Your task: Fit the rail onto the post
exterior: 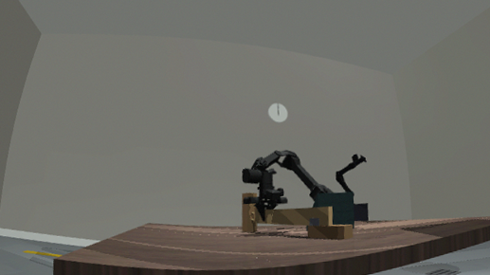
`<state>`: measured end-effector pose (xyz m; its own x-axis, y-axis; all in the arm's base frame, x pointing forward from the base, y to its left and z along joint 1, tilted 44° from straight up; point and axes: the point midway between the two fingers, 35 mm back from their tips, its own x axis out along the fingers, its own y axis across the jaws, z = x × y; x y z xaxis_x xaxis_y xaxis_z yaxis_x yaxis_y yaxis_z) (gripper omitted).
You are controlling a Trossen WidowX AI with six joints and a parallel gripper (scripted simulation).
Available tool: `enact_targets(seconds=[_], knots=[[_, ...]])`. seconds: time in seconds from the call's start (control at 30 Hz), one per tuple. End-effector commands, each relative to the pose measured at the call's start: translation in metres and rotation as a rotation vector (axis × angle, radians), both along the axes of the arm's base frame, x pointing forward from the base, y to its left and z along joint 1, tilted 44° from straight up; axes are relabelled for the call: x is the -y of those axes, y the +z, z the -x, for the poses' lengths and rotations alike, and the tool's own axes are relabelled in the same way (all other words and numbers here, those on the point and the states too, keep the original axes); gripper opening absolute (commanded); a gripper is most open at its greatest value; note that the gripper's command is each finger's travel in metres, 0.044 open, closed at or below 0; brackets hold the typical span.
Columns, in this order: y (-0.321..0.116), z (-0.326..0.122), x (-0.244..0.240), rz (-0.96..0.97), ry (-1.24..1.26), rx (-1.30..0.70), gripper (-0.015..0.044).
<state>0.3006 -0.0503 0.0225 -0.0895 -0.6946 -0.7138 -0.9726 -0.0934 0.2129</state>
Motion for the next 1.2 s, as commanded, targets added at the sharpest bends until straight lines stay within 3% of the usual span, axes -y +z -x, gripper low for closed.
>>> enact_targets(seconds=[0.0,1.17], knots=[[-0.0006,0.0001,-0.0021,-0.009,0.001,0.000,0.0000],[0.0045,-0.0012,0.0031,-0.009,0.001,0.000,0.0000]])
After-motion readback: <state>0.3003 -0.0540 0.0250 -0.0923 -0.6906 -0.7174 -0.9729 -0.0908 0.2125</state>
